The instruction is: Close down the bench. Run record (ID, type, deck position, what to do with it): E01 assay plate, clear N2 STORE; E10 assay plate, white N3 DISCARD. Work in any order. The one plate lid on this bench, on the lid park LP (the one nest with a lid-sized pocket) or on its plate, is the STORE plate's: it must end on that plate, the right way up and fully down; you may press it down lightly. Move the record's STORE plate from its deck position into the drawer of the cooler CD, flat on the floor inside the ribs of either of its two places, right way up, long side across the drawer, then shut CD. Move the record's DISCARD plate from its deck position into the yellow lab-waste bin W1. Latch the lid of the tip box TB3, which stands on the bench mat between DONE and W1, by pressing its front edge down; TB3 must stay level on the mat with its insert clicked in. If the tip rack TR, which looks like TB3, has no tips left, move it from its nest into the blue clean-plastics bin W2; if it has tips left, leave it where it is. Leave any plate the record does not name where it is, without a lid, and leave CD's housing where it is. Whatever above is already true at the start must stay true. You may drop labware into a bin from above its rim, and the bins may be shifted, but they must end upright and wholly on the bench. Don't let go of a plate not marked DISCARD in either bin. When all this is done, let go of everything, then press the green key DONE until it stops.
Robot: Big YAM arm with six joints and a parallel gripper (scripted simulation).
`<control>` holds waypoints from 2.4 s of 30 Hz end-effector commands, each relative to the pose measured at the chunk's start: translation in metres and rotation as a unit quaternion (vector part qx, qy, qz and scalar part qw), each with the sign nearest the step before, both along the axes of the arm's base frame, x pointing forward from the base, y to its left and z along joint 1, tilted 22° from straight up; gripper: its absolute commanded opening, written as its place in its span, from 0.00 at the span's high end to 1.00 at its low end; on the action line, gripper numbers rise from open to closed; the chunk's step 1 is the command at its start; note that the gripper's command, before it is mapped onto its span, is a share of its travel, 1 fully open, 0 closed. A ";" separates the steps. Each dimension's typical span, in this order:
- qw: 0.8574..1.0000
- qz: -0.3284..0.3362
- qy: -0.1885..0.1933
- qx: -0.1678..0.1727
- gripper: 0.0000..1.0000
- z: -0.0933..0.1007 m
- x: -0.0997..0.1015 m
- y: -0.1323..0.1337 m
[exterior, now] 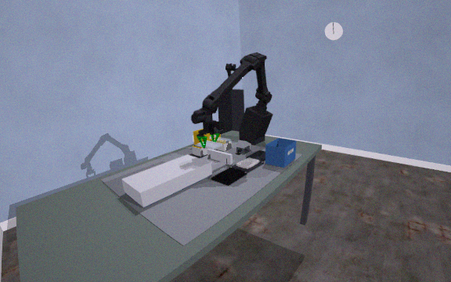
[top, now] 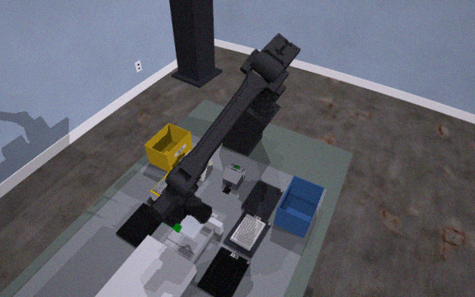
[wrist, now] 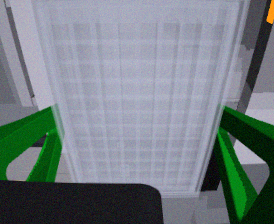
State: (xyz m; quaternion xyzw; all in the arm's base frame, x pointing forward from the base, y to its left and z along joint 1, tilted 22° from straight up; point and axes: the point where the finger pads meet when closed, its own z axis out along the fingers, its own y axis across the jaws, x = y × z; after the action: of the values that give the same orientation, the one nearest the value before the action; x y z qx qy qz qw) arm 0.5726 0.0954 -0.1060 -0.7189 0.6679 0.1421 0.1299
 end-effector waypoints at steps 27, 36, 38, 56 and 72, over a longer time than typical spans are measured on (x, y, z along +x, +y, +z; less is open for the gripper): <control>1.000 -0.003 -0.024 0.003 1.00 -0.015 0.019 0.018; 1.000 -0.001 -0.020 0.003 1.00 -0.026 0.019 0.024; 1.000 -0.001 -0.025 0.004 1.00 -0.029 0.023 0.025; 1.000 -0.008 -0.022 0.003 1.00 -0.053 0.022 0.026; 1.000 -0.002 -0.021 0.004 1.00 -0.071 0.019 0.039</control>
State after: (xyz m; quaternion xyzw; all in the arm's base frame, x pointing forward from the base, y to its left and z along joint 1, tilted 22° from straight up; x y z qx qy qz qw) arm 0.5715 0.1258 -0.1812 -0.7183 0.6685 0.1411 0.1311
